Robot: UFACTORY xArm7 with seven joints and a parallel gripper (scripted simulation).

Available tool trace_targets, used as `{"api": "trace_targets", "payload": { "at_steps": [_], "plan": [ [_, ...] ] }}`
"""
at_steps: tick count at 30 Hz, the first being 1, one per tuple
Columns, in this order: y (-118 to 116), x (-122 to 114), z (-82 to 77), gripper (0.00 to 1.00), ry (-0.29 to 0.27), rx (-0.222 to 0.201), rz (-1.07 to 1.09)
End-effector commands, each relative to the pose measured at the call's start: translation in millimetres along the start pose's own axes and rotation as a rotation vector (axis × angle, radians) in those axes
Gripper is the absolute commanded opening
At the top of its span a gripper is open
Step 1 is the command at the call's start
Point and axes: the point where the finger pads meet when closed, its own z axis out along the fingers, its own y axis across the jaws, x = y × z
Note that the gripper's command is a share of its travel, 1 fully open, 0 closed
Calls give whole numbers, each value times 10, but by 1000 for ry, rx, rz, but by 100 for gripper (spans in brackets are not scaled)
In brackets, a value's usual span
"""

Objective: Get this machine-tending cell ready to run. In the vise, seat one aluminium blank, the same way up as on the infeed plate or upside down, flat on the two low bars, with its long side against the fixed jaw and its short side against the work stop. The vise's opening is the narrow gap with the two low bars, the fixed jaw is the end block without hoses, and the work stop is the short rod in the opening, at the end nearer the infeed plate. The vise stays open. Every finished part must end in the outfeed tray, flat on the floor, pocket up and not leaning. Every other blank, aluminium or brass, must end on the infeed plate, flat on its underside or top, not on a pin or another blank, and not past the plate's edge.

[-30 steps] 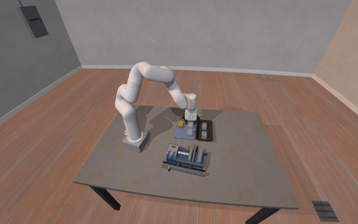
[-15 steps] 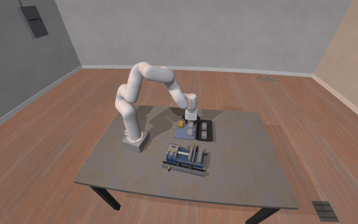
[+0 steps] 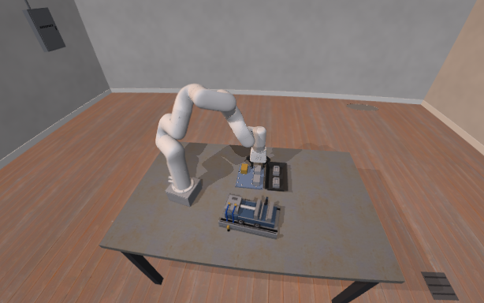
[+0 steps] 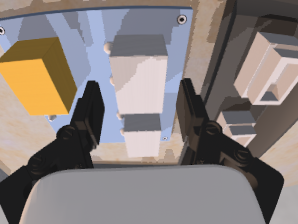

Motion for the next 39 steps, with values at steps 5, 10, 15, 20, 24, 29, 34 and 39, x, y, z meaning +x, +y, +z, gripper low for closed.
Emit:
{"api": "trace_targets", "payload": {
  "at_steps": [5, 10, 15, 20, 24, 29, 34, 39],
  "plan": [
    [15, 8, -14, 69, 2, -4, 0],
    [15, 8, -9, 69, 2, -4, 0],
    [15, 8, 2, 69, 2, -4, 0],
    [15, 8, 11, 69, 2, -4, 0],
    [15, 8, 27, 69, 2, -4, 0],
    [15, 8, 50, 69, 2, -4, 0],
    [15, 8, 65, 69, 2, -4, 0],
    [15, 8, 90, 69, 2, -4, 0]
  ]
}}
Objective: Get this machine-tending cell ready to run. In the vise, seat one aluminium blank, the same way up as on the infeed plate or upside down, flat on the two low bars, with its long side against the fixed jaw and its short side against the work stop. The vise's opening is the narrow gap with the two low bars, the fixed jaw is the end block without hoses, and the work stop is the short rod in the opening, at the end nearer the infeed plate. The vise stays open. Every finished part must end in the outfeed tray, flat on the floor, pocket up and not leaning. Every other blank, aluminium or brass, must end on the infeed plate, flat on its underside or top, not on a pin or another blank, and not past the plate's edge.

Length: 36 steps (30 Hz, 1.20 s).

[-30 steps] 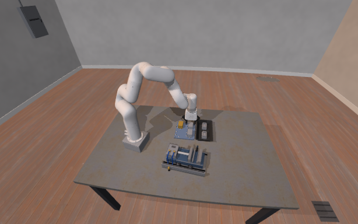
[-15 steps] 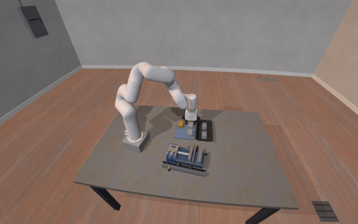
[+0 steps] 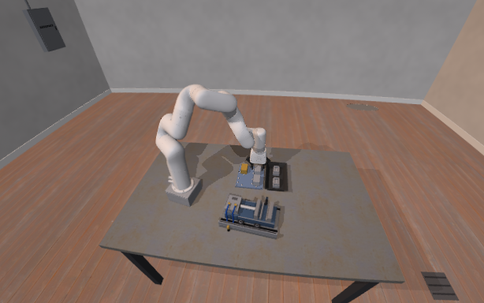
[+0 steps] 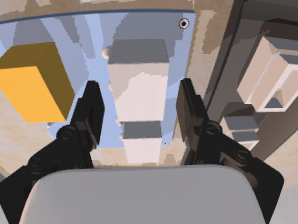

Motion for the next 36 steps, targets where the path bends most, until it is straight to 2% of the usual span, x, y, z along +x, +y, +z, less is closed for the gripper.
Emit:
{"api": "trace_targets", "payload": {
  "at_steps": [1, 36],
  "plan": [
    [14, 8, 5, 69, 2, -3, 0],
    [14, 8, 56, 69, 2, -3, 0]
  ]
}}
